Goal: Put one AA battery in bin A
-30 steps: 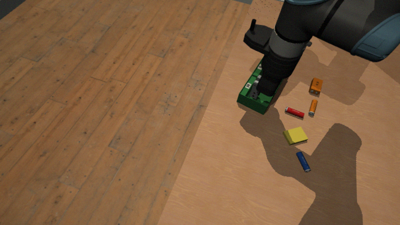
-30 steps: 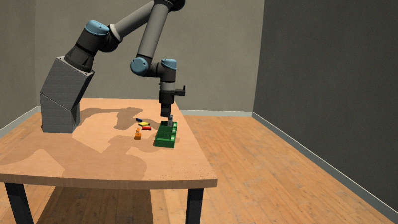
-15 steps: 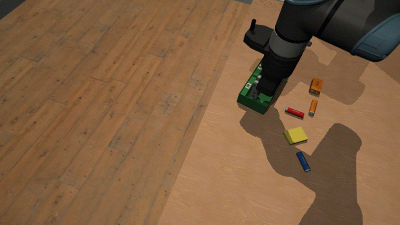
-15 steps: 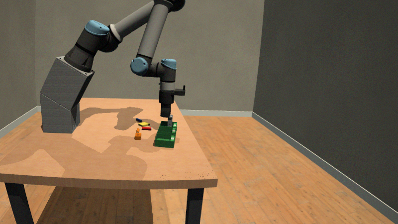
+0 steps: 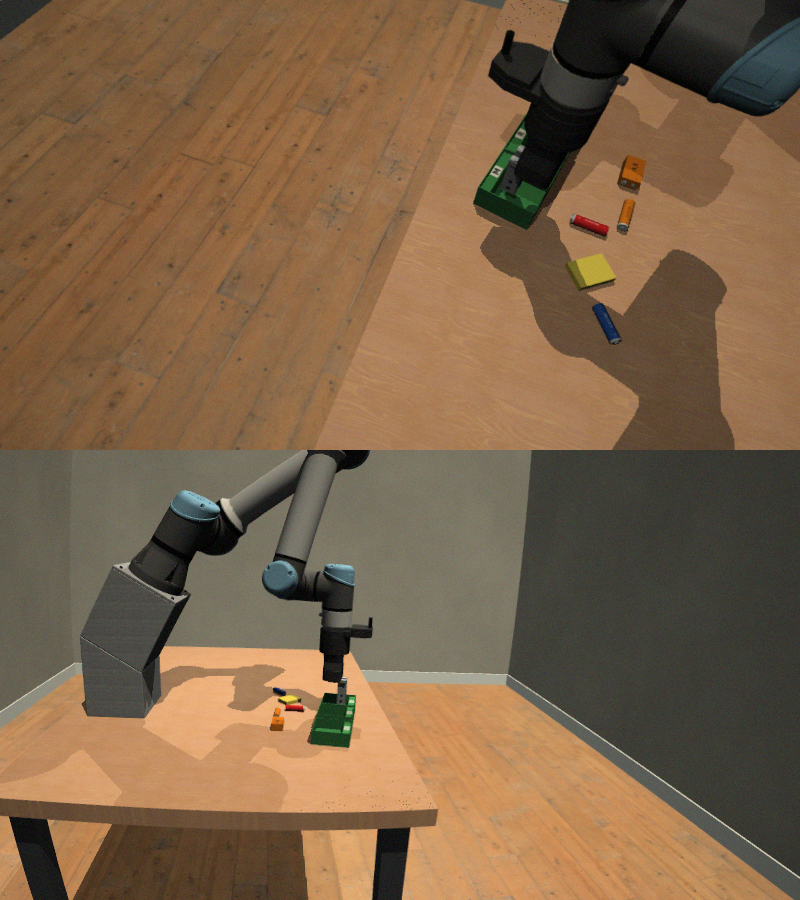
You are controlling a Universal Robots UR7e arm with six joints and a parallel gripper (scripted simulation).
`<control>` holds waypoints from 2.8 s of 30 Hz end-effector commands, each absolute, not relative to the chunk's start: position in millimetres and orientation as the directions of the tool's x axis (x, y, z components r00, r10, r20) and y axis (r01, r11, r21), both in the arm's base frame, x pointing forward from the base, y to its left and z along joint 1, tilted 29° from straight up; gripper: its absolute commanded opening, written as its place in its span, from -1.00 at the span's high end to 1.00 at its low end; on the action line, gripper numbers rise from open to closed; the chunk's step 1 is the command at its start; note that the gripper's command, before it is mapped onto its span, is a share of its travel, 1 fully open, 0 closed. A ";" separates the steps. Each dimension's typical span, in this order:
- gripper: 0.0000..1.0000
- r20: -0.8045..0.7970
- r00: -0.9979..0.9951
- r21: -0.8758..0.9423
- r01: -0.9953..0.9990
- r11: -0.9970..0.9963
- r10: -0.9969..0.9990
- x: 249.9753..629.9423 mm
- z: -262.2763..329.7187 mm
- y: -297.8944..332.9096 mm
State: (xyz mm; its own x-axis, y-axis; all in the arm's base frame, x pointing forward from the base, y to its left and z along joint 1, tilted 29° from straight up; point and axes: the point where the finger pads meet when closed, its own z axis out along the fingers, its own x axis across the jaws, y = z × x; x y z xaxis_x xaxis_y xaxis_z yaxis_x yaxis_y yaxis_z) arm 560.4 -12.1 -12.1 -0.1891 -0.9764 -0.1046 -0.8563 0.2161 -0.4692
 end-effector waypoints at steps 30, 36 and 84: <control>0.39 -0.104 -0.189 -0.470 -0.856 0.216 -0.976 532.1 40.6 -12.2; 0.39 -0.104 -0.189 -0.470 -0.856 0.216 -0.976 508.1 84.4 -12.2; -0.21 -0.323 -0.589 -0.336 -0.660 0.672 -0.741 419.7 14.0 -30.9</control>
State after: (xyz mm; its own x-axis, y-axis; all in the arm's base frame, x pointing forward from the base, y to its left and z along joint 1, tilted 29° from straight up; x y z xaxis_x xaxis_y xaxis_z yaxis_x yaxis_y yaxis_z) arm 431.7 -23.8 52.8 -0.4980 -0.8228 -0.2739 -0.7386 0.5679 -0.3632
